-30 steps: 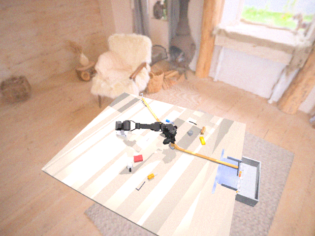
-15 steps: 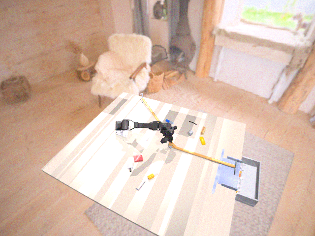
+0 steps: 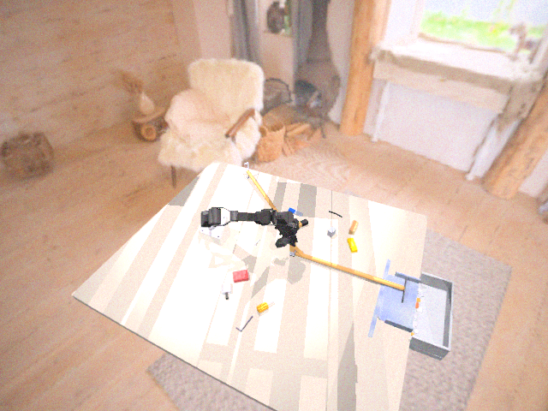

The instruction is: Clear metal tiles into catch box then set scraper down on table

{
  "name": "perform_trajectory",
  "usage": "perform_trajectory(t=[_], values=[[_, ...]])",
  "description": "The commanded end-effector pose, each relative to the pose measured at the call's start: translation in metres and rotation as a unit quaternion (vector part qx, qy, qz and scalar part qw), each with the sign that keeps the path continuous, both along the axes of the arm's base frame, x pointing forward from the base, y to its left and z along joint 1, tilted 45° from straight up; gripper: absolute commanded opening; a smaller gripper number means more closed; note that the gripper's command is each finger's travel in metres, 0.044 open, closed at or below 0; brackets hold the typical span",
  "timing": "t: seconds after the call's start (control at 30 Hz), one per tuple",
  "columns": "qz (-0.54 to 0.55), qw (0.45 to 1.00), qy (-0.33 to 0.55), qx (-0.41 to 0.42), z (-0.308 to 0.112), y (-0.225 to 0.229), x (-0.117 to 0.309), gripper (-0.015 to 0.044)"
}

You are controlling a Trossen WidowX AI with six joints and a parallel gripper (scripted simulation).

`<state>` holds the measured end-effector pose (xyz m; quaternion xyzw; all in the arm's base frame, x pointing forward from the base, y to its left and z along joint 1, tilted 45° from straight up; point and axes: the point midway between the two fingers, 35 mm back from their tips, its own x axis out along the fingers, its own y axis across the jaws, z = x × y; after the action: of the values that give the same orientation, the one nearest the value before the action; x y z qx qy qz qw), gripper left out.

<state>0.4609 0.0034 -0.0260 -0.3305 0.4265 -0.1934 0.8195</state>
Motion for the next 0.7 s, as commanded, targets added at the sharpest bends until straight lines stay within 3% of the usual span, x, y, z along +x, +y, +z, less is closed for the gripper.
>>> perform_trajectory(t=[0.0, 0.67], values=[[0.007, 1.000, -0.006, 0.003, 0.004, 0.008, -0.005, 0.0000], [0.008, 1.000, -0.006, 0.003, 0.002, 0.013, -0.036, 0.0000]])
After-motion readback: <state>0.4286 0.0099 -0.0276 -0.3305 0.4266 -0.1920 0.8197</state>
